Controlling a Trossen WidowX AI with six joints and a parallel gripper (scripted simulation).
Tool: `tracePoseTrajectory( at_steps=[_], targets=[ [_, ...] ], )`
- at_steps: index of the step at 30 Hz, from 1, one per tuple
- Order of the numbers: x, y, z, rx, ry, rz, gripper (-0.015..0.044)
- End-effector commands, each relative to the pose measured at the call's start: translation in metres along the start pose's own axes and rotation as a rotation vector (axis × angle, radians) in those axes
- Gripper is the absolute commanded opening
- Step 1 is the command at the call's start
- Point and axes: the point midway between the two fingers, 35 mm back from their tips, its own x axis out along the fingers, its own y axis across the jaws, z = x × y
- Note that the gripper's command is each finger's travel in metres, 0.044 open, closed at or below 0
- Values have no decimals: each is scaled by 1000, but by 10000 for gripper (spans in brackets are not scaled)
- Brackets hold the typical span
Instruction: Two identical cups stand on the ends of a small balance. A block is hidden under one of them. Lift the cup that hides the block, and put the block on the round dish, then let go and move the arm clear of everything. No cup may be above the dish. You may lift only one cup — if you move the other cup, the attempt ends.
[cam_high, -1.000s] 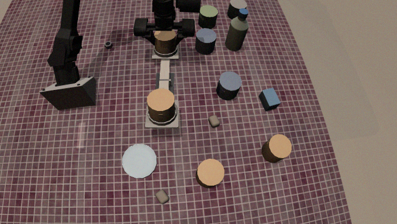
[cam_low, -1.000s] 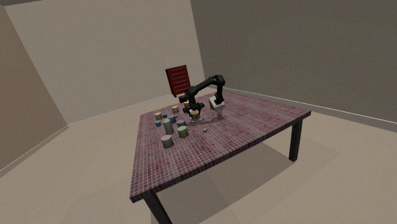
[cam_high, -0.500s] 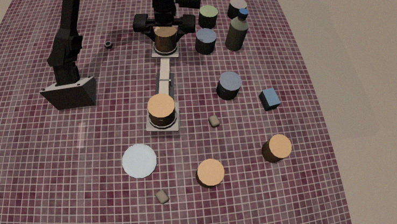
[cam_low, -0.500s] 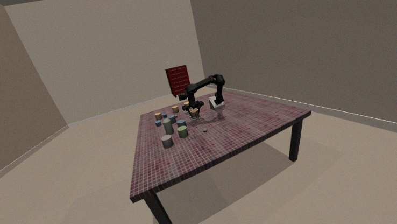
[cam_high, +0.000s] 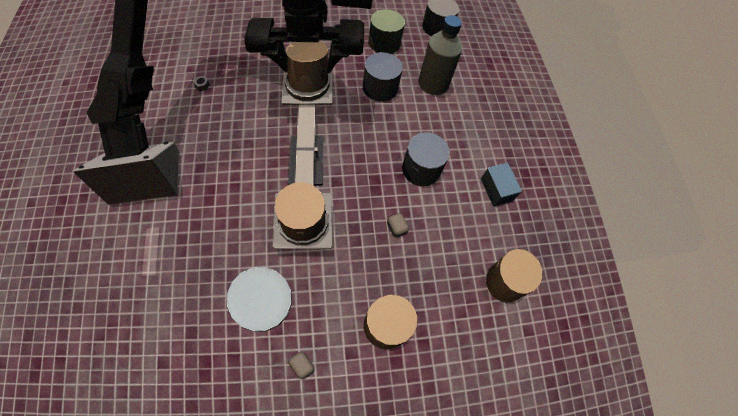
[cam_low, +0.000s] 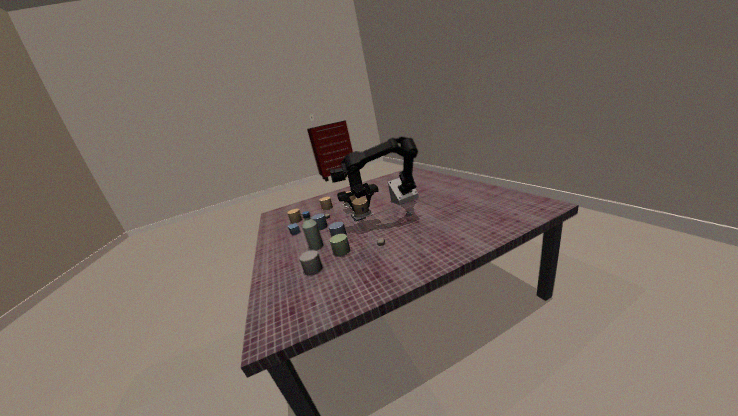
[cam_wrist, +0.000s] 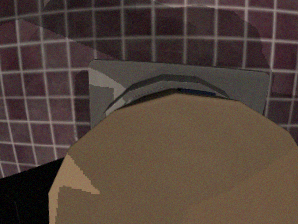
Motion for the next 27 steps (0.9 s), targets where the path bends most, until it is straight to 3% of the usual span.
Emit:
tracePoseTrajectory(
  at_steps=[1, 27],
  targets=[
    [-10, -5, 3, -12, -7, -26, 0],
    [-44, -4, 2, 6, -4, -53, 0]
  ],
)
